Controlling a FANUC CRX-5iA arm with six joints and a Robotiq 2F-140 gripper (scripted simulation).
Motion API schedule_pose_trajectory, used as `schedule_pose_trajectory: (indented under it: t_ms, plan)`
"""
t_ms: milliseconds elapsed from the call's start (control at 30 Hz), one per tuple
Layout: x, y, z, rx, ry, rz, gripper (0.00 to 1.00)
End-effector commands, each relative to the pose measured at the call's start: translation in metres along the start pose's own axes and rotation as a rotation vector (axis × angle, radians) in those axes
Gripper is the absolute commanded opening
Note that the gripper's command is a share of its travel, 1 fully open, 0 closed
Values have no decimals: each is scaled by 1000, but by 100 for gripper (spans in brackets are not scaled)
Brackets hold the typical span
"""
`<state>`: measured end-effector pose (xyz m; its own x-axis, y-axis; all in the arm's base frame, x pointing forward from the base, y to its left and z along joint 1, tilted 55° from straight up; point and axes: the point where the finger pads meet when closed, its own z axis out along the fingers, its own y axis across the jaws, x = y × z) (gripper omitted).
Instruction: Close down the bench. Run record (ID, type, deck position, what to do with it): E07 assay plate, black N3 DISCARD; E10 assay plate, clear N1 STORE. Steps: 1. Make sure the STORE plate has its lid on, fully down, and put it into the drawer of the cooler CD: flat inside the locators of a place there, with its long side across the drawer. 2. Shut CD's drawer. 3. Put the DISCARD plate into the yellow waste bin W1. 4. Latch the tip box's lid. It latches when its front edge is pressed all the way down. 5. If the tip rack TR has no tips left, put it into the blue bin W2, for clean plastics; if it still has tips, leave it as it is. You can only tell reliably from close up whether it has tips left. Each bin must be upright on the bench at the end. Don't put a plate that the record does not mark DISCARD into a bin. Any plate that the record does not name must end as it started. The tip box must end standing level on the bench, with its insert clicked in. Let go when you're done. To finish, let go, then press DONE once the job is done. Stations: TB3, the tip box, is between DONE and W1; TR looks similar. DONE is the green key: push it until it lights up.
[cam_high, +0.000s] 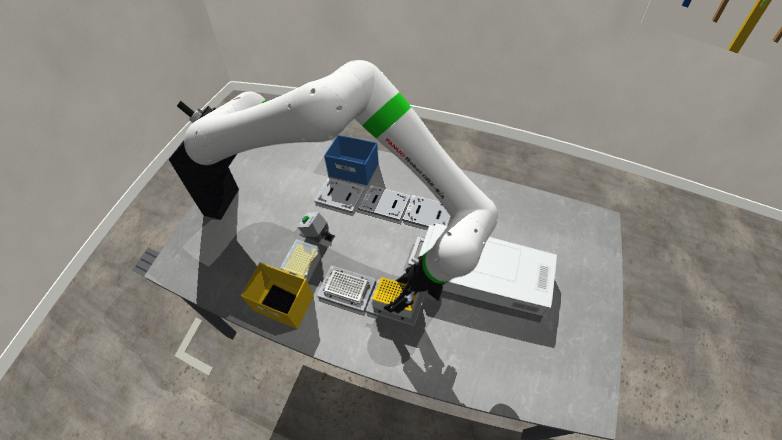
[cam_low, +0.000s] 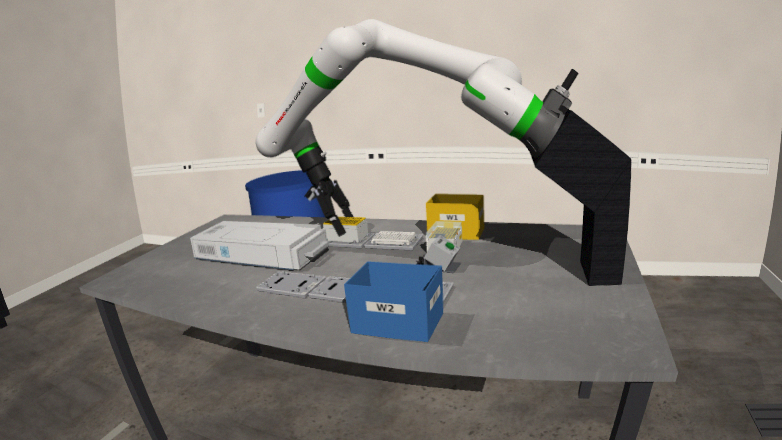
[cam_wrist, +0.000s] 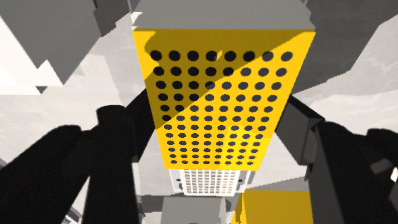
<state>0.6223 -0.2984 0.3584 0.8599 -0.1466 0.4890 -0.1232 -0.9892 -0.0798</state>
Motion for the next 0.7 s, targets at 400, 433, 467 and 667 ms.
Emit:
schedule_pose_trajectory:
  t_ms: [400,433,467,667]
  plan:
    - [0,0,-3,-1,2,0,10]
    - [-1,0,-3,-1,2,0,10]
    - [-1,0,-4,-1,2,0,10]
    - [-1,0,-5,-1,2,0,10]
